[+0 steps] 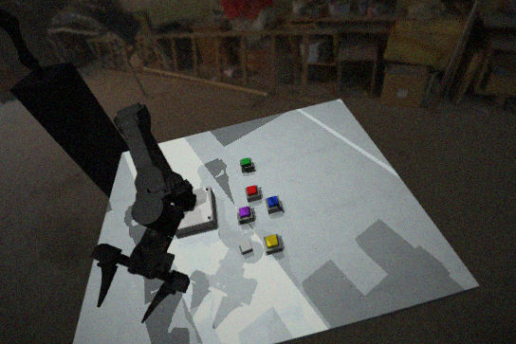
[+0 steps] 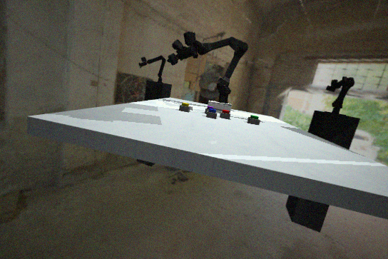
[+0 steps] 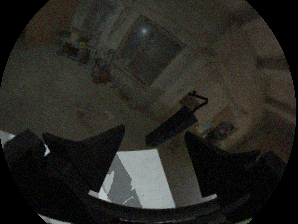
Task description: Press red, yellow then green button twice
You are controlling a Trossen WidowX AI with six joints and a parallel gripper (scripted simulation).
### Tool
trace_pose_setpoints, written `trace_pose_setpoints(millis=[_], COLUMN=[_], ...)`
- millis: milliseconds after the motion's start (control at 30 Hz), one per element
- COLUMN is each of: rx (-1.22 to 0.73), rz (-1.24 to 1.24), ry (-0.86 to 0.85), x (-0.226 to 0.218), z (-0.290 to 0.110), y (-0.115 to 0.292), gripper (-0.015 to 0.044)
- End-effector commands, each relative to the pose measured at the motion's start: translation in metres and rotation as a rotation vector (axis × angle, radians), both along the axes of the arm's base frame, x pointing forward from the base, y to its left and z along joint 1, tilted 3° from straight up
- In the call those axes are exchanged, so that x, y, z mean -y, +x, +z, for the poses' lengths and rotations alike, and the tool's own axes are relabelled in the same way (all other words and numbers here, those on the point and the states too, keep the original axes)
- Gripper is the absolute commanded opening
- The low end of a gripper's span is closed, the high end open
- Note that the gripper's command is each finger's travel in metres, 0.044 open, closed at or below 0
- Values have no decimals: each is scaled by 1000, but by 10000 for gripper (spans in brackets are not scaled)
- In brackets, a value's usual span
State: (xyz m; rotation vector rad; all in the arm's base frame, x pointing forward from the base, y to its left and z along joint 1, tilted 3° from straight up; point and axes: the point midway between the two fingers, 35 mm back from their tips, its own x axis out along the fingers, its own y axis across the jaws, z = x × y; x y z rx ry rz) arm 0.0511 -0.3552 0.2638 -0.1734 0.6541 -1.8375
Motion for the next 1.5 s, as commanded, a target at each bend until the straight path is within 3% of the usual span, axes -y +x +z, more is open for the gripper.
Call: trace_pose_setpoints(millis=[0,267,500,667,867,1100,1300,1467], rx=[-1,-55,-177,-329,-583,-627,-627,-627], rz=[252,701,1029,1202,1303,1307,1307,1307], ry=[131,444,767,1017,1293,1329,1329,1329], x=[-15,-100,-218,-310,-404,-415,-412,-412], z=[-25,-82,-127,-150,-164,-164,-224,-226], y=[73,189,238,233,187,177,178,178], gripper=[400,400,400,400,400,400,243,111])
